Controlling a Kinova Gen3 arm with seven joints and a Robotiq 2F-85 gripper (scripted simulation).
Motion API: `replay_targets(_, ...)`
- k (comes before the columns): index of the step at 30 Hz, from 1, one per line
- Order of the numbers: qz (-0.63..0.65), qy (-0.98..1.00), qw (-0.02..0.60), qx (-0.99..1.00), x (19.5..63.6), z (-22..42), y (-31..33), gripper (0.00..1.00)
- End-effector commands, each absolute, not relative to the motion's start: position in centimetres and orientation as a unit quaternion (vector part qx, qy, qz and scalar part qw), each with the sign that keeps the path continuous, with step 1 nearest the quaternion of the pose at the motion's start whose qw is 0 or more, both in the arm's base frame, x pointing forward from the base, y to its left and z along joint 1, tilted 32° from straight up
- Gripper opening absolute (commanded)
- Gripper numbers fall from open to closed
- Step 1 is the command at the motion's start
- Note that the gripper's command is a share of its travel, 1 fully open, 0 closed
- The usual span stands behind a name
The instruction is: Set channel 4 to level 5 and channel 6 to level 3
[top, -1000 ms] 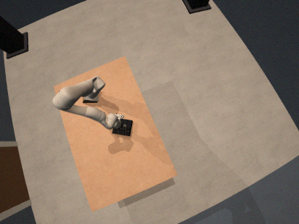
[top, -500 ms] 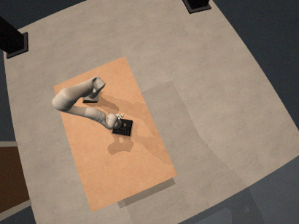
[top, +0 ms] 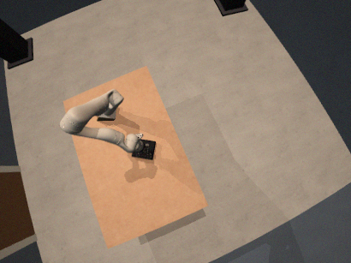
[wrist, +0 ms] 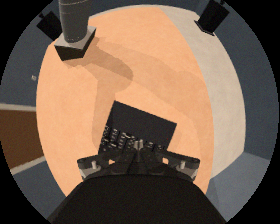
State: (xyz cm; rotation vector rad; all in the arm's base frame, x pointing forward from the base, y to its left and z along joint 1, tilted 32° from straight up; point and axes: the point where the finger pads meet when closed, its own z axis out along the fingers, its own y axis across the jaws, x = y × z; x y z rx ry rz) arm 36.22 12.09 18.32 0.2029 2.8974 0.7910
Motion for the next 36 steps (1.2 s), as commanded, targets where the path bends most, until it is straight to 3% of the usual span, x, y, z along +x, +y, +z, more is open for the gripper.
replay_targets(1,0.264,0.961,0.069,0.043,36.2,18.4,12.3,0.00)
replay_targets(36,0.192,0.833,0.191,-0.483,38.0,19.1,13.2,0.00)
